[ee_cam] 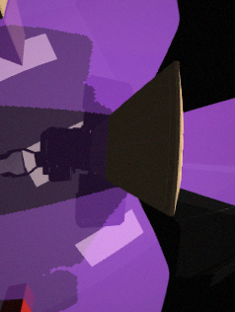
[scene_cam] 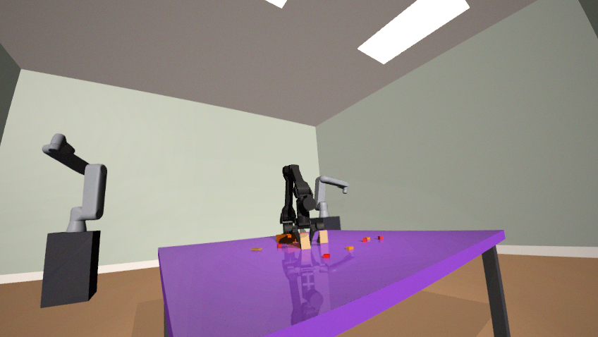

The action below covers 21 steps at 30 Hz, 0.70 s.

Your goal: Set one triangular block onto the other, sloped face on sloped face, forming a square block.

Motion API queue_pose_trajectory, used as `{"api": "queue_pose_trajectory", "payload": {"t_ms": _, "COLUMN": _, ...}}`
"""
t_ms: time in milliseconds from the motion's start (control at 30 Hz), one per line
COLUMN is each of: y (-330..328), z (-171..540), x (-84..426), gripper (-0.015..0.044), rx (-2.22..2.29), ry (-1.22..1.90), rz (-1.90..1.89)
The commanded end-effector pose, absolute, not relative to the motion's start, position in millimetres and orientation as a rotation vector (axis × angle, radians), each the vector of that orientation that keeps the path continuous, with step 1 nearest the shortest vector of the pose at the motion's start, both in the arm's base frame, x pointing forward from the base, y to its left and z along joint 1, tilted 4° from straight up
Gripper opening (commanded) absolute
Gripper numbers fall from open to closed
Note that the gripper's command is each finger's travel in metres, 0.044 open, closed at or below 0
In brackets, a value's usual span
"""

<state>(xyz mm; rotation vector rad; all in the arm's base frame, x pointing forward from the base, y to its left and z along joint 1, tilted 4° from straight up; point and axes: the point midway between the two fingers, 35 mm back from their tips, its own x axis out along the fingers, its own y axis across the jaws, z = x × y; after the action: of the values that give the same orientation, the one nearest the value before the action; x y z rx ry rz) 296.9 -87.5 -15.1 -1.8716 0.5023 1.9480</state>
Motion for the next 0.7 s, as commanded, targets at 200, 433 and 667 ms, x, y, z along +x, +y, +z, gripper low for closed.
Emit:
{"api": "queue_pose_trajectory", "payload": {"t_ms": 200, "y": -87.5, "z": -12.9, "x": 297.2, "gripper": 0.0019, "rx": -1.874, "ry": 0.497, "rz": 1.949}}
{"api": "queue_pose_trajectory", "payload": {"t_ms": 433, "y": -88.6, "z": 14.2, "x": 297.9, "gripper": 0.0000, "rx": -1.872, "ry": 0.502, "rz": 1.948}}
{"api": "queue_pose_trajectory", "payload": {"t_ms": 667, "y": -88.5, "z": 13.0, "x": 298.5, "gripper": 0.0000, "rx": -1.861, "ry": 0.523, "rz": 1.931}}
